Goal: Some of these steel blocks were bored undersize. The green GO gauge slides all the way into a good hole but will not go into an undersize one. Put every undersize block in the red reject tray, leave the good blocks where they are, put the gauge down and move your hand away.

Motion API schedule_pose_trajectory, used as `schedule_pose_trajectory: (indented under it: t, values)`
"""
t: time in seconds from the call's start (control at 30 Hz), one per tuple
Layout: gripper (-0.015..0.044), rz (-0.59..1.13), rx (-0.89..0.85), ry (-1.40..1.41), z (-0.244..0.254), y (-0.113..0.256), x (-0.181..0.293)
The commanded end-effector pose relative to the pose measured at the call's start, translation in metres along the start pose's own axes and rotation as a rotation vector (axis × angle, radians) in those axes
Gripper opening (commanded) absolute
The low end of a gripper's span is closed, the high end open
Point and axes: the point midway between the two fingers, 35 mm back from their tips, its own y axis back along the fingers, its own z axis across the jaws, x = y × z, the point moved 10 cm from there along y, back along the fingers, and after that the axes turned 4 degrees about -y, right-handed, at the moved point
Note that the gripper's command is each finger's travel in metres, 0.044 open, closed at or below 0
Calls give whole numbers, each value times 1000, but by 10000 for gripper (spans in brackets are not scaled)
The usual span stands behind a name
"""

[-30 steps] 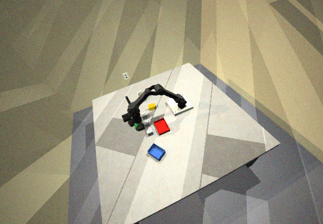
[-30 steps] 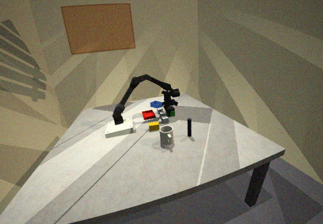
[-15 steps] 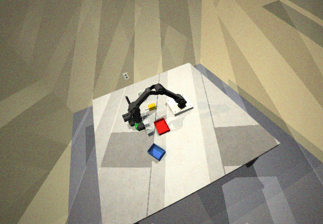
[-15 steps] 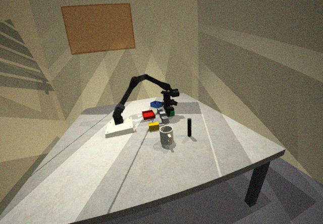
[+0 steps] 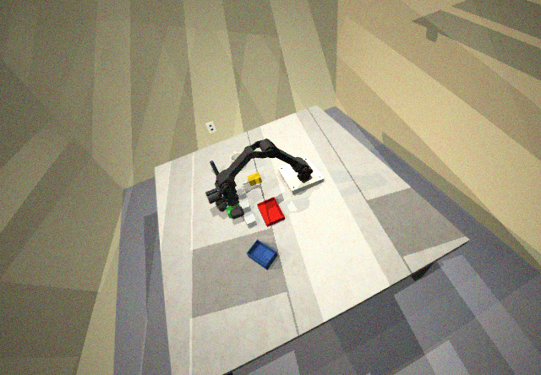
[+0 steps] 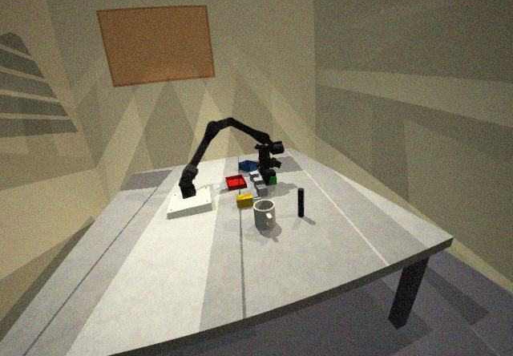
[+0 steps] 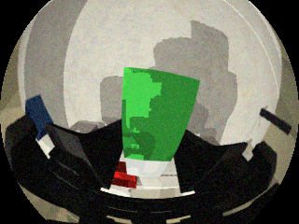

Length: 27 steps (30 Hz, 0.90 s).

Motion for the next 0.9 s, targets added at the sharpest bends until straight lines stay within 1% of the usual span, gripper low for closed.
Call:
schedule_pose_trajectory:
  t: [0.0, 0.87]
  values:
    - [0, -2, -2, -3, 0, 2, 1]
    - [0, -4, -5, -6, 1, 4, -9]
